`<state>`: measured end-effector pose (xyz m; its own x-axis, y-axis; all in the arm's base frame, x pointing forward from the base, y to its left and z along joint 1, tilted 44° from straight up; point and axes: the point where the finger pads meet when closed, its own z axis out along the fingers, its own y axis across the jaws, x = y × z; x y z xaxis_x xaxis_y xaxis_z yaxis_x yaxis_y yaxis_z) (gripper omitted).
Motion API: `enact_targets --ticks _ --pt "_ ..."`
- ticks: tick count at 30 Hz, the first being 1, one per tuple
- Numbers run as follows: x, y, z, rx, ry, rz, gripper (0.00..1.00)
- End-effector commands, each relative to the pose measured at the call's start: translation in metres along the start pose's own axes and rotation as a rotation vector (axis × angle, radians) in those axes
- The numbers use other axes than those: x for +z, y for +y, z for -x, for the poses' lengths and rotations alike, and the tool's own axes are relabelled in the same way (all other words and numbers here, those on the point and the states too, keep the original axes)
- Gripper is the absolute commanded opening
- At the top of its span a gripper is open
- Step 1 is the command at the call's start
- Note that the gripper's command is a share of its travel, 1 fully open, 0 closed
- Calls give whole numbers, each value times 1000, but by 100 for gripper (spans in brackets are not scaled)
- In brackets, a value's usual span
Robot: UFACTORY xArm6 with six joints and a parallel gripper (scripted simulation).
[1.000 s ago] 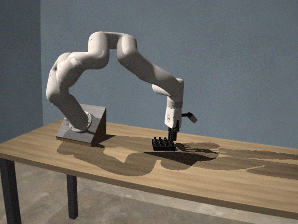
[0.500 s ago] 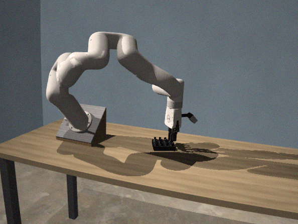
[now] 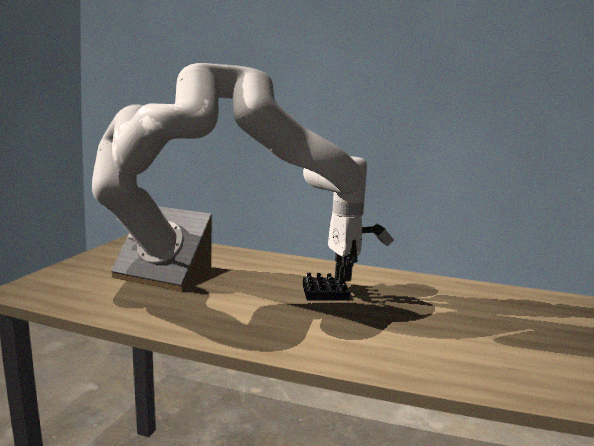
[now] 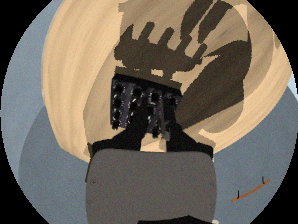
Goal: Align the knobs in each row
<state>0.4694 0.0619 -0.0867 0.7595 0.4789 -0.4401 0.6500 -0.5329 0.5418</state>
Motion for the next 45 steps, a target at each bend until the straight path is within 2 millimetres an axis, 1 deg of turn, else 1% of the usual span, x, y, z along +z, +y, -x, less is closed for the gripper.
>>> enact_targets --ticks 1,18,37,45 --pt "-2 1 -1 1 4 1 19" --pt "-1 1 -1 1 4 1 19" --pt "9 1 -1 1 4 1 19" --pt "10 1 -1 1 4 1 19"
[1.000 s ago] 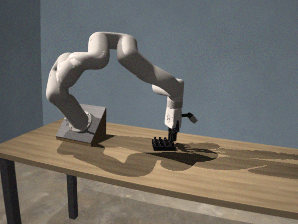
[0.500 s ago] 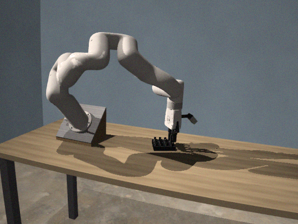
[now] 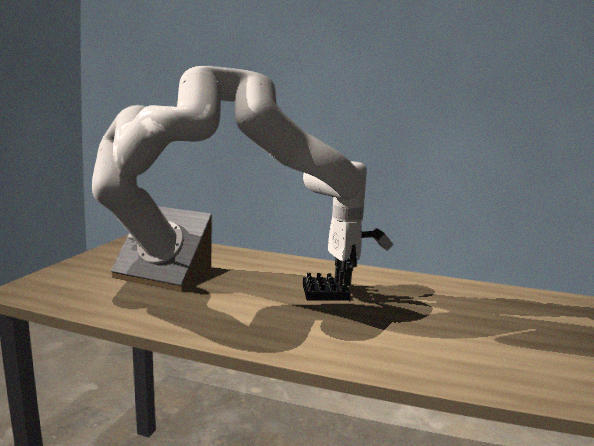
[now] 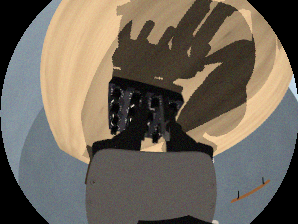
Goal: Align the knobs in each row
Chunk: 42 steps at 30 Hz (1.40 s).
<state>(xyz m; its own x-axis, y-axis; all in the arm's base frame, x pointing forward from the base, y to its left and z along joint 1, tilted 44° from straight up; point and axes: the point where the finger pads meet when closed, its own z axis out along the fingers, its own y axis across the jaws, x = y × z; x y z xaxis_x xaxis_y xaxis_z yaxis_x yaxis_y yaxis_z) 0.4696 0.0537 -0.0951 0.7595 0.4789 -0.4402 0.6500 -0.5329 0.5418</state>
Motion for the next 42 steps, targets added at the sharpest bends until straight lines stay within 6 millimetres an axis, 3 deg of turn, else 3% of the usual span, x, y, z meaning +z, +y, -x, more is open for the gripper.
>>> enact_targets --ticks 1,36,37,42 --pt "-1 1 -1 1 4 1 19" --pt "-1 1 -1 1 4 1 19" --pt "-1 1 -1 1 4 1 8" --pt "-1 1 -1 1 4 1 8"
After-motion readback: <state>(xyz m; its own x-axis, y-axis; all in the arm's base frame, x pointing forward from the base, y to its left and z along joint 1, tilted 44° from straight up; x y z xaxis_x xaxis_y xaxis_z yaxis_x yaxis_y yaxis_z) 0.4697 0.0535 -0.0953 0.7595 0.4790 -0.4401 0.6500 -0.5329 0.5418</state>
